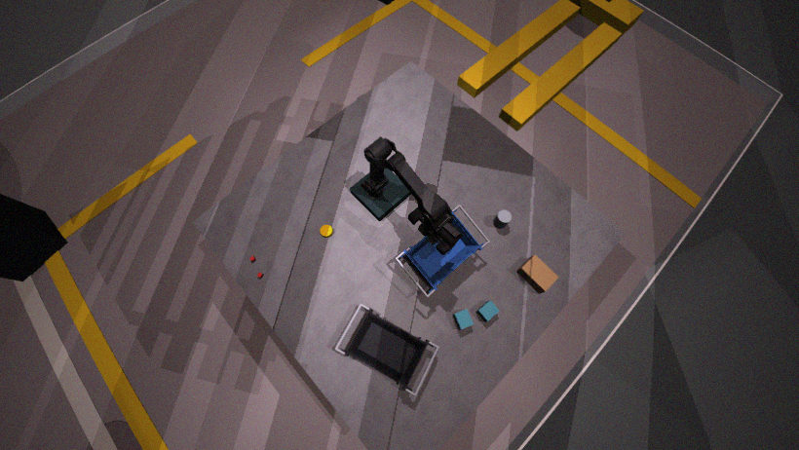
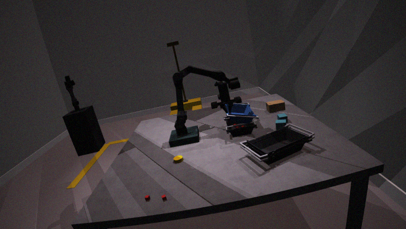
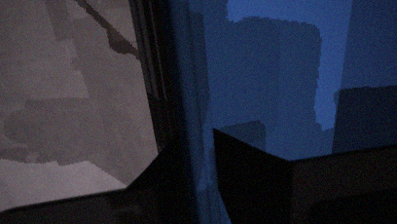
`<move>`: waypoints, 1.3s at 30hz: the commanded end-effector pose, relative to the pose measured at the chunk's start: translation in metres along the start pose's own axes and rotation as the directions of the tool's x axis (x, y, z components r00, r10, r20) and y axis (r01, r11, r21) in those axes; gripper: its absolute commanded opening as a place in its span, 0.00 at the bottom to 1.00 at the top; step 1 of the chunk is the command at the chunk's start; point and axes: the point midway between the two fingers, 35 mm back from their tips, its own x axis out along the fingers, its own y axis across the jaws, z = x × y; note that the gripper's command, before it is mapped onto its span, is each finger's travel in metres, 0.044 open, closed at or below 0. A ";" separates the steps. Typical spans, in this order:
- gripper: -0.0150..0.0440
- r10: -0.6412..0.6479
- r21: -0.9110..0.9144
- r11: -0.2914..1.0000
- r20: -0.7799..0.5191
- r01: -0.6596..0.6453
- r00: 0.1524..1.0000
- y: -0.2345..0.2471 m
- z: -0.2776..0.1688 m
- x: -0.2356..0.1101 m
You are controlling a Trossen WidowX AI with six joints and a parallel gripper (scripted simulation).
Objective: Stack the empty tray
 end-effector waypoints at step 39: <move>0.25 0.027 0.003 1.000 0.001 -0.027 1.000 0.008 0.000 0.013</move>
